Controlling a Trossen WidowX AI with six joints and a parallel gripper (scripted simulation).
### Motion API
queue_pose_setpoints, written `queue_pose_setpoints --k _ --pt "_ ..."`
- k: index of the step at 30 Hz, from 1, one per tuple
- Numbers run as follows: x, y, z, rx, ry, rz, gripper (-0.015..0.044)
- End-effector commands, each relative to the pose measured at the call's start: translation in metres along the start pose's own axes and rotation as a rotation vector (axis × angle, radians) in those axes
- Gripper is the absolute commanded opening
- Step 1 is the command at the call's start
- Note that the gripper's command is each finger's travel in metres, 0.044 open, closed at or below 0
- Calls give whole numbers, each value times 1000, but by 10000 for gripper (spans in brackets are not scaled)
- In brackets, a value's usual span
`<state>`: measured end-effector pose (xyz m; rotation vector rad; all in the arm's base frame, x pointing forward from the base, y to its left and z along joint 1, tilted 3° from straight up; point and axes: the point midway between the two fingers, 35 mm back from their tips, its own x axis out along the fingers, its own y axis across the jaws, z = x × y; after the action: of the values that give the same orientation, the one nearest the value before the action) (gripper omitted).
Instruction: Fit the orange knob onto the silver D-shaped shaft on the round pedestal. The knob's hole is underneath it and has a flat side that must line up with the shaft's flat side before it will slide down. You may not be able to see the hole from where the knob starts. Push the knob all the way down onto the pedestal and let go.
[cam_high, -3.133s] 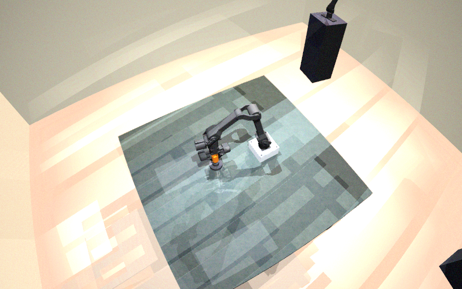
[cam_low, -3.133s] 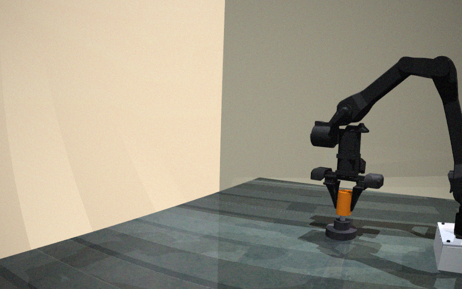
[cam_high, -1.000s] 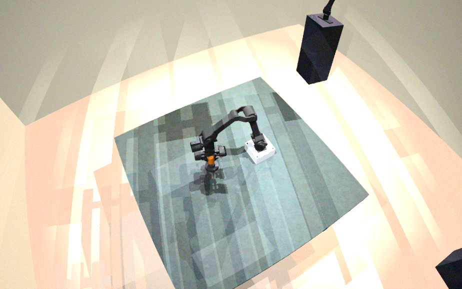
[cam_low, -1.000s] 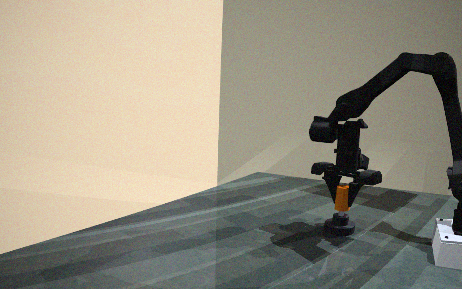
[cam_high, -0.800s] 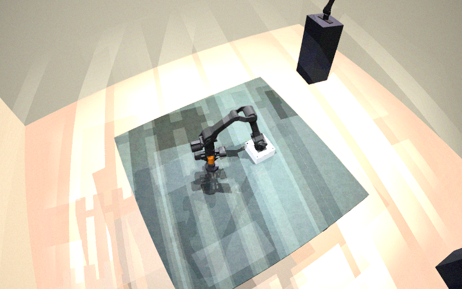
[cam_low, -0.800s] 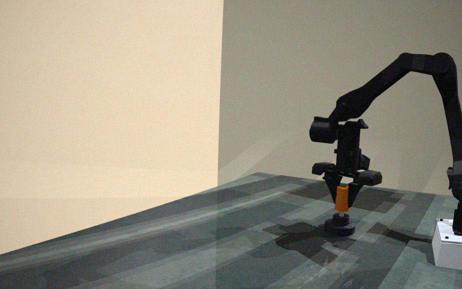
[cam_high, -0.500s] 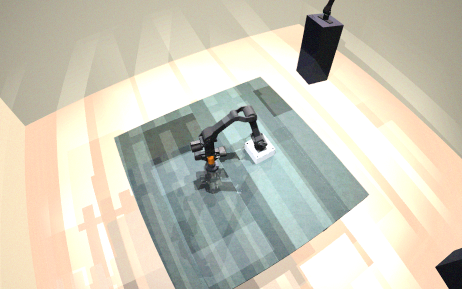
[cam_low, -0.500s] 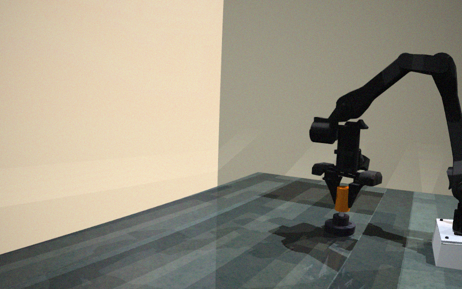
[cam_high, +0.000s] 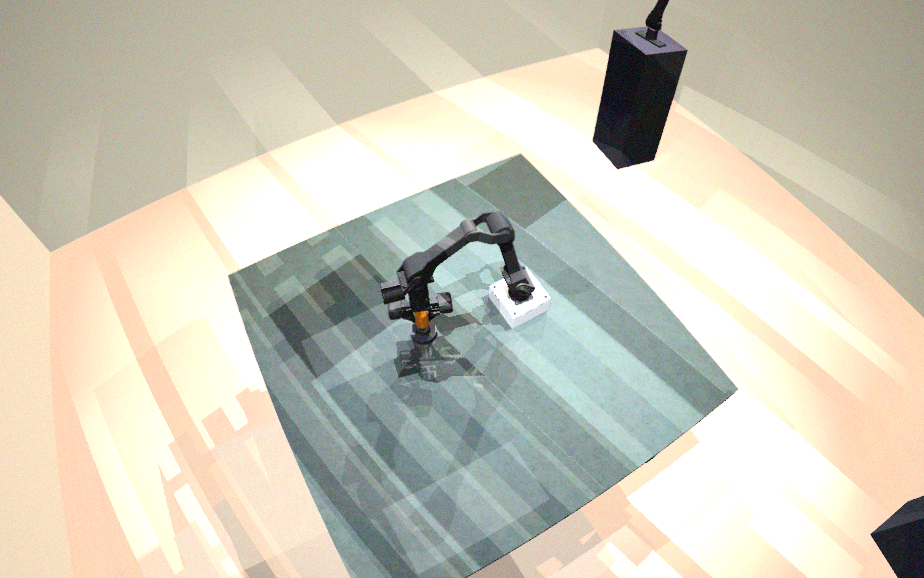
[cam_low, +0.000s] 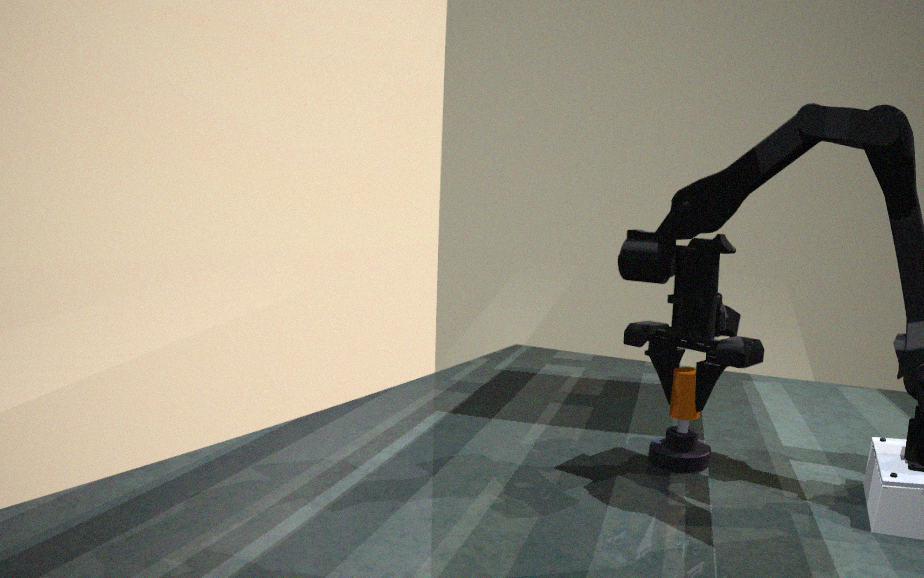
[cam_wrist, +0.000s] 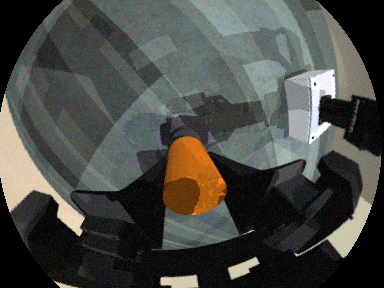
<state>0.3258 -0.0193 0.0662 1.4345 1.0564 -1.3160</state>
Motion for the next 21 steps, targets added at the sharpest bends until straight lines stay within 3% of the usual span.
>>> queue_pose_setpoints --k 1,21 --pt "0 1 -1 28 3 3 0" --pt "1 0 0 80 3 3 0"
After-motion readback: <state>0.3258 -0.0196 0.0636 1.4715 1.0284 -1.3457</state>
